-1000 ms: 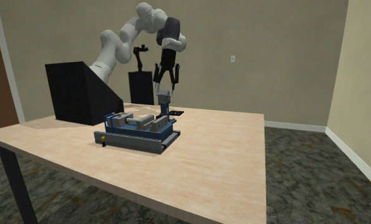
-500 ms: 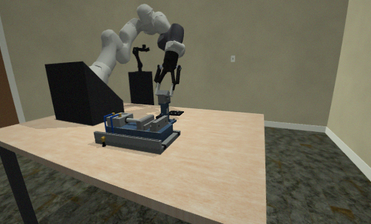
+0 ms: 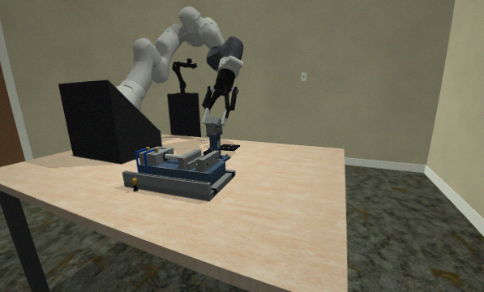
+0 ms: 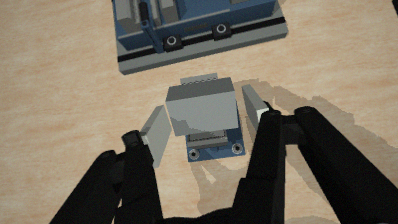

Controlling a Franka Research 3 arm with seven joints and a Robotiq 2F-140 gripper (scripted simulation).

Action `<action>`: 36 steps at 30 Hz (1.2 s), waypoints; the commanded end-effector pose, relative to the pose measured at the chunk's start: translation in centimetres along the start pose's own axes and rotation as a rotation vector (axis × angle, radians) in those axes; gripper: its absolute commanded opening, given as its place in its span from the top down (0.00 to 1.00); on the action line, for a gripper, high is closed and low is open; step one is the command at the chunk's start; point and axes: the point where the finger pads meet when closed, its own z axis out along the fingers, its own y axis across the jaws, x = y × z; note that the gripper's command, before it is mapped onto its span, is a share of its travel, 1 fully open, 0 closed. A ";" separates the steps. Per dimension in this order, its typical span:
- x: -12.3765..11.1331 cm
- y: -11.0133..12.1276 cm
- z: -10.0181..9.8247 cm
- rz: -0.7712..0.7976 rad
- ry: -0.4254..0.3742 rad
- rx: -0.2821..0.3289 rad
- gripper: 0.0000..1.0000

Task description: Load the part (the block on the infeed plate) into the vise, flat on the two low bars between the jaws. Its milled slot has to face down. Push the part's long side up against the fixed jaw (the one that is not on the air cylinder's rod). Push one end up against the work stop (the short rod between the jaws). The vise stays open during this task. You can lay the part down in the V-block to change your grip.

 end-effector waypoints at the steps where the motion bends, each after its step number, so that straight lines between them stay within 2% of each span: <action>1: 0.2 -0.1 -0.1 0.084 0.044 -0.001 0.49; 36: -0.1 -0.2 -0.1 0.083 0.172 -0.007 0.49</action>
